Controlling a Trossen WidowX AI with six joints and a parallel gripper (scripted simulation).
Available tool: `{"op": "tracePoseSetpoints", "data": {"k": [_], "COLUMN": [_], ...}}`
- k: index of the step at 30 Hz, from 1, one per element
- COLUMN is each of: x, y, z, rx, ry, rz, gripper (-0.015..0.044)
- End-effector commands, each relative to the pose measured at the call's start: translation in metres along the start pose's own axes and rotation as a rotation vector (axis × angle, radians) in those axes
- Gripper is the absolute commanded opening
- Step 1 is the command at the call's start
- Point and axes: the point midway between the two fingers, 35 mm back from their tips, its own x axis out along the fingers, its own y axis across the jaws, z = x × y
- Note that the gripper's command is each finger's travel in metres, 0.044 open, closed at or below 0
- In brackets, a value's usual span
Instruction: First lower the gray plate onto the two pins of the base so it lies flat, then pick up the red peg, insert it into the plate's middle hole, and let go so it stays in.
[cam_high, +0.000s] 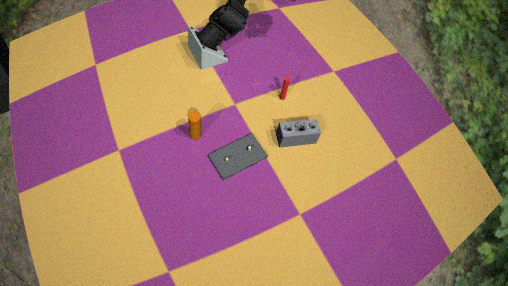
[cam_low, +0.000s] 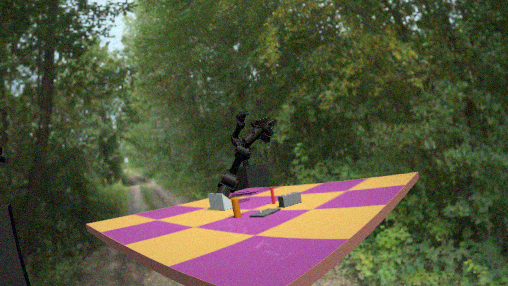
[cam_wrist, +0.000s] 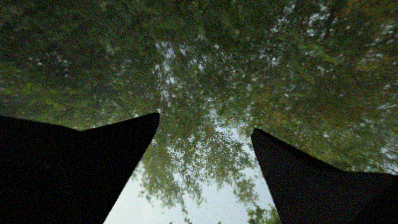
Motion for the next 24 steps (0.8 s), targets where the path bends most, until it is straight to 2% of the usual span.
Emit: {"op": "tracePoseSetpoints", "data": {"k": [1,6,14,19,24], "x": [0.0,0.013,0.036,0.028,0.002], "y": [0.0,0.028,0.139,0.22,0.296], "z": [0.0,-0.019,-0.068,-0.084,-0.086], "rx": [0.0,0.042,0.176,0.264,0.385], "ry": [0.0,0.044,0.154,0.187,0.188], "rz": [0.0,0.107,0.51,0.821,1.152], "gripper": [0.0426,0.044,0.044,0.044,0.044]}}
